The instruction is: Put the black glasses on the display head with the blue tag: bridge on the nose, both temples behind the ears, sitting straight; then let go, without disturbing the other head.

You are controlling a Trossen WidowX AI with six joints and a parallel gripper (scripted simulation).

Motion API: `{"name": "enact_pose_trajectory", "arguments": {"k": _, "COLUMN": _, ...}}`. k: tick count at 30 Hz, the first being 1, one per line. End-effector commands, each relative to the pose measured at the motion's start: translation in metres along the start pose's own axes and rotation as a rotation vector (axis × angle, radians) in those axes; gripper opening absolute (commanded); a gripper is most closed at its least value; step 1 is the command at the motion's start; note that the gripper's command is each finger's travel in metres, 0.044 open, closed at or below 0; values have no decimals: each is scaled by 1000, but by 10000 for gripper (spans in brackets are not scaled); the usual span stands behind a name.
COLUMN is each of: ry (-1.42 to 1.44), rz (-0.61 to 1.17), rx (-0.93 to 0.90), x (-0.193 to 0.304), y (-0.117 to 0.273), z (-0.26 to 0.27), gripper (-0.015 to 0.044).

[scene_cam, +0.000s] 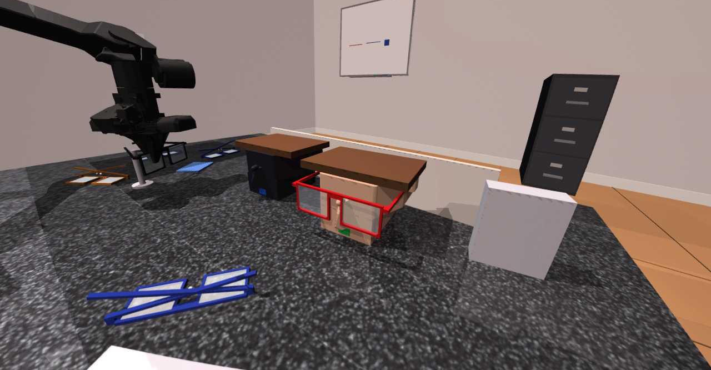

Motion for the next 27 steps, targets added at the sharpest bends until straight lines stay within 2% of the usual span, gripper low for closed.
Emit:
{"name": "enact_pose_trajectory", "arguments": {"k": 1, "ry": 0, "rz": 1, "rx": 3, "x": 3, "y": 0, "z": 2, "gripper": 0}}
{"name": "enact_pose_trajectory", "arguments": {"k": 27, "ry": 1, "rz": 1, "rx": 3, "x": 15, "y": 0, "z": 9, "gripper": 0}}
Point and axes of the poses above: the point midway between the two fingers, 35 mm back from their tips, its own y axis back along the fingers, its own z axis across the jaws, x = y × z, the point moved 6 cm from there along y, back along the fingers, and after that the axes turned 7 degrees about -y, right-handed, at the moved point
